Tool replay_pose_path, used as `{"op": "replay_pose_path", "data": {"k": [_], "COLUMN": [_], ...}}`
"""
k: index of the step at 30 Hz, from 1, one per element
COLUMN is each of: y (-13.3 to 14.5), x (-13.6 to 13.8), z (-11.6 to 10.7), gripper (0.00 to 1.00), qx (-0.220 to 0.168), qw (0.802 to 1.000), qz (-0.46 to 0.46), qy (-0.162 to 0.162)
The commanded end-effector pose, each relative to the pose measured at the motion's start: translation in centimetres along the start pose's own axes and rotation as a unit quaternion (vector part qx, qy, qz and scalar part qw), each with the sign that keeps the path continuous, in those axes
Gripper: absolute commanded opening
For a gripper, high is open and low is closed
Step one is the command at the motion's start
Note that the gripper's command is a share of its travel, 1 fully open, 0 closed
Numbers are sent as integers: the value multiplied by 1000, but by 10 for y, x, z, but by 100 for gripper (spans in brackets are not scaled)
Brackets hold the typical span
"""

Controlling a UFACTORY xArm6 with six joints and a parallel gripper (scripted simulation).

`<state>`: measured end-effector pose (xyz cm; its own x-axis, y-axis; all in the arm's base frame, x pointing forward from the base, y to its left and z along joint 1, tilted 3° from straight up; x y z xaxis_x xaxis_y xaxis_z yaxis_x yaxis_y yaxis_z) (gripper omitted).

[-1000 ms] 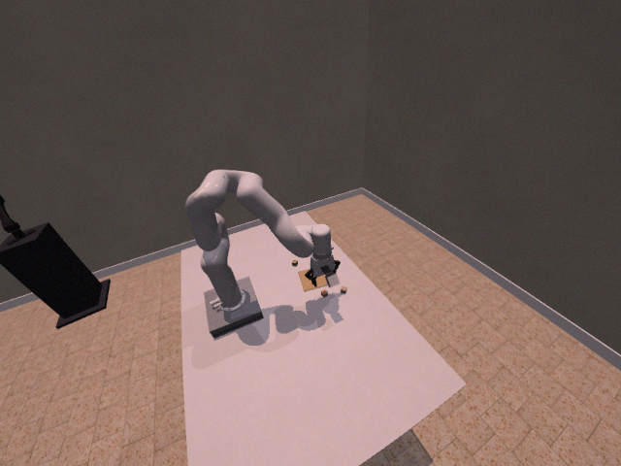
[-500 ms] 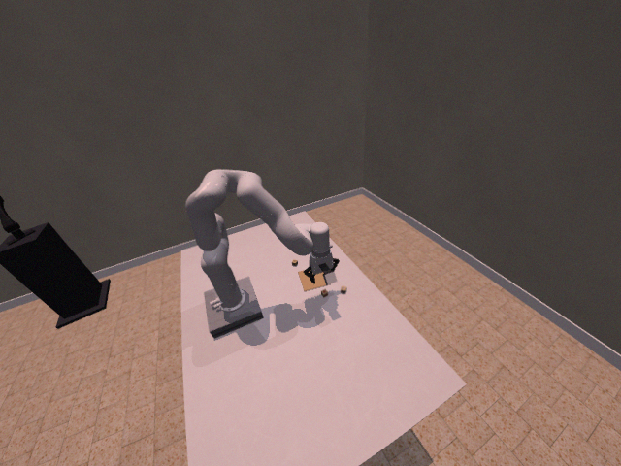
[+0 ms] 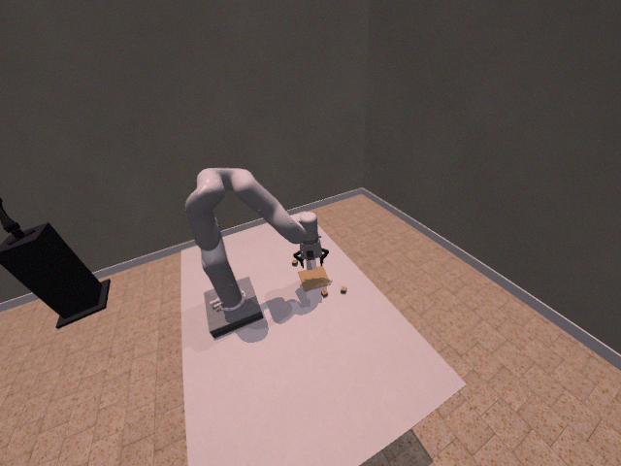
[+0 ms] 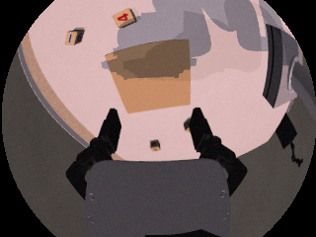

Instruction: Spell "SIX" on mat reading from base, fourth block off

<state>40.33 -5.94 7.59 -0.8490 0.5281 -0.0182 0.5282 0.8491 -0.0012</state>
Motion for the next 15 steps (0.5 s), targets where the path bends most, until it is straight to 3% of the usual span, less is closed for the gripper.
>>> {"op": "replay_pose_path", "data": {"k": [1,3,5,15], "y": [37,37,58,105], "x": [22,22,39,91], "z": [1,1,3,7], "gripper": [100,100,100,100], "qx": [13,13,13,12], "qw": [998,998,994,977], "qz": [68,68,109,214], "qy": [-9,-9,-10,-12]}}
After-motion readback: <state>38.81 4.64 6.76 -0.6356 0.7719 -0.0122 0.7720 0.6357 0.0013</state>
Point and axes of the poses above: the point where the finger pads meet when closed, its own z axis out along the fingers, its own x axis across the jaws, y = z × x, the point moved 2 cm from there along -z, back along the fingers, and after that the axes turned 5 degrees about z, right-handed, at the moved point
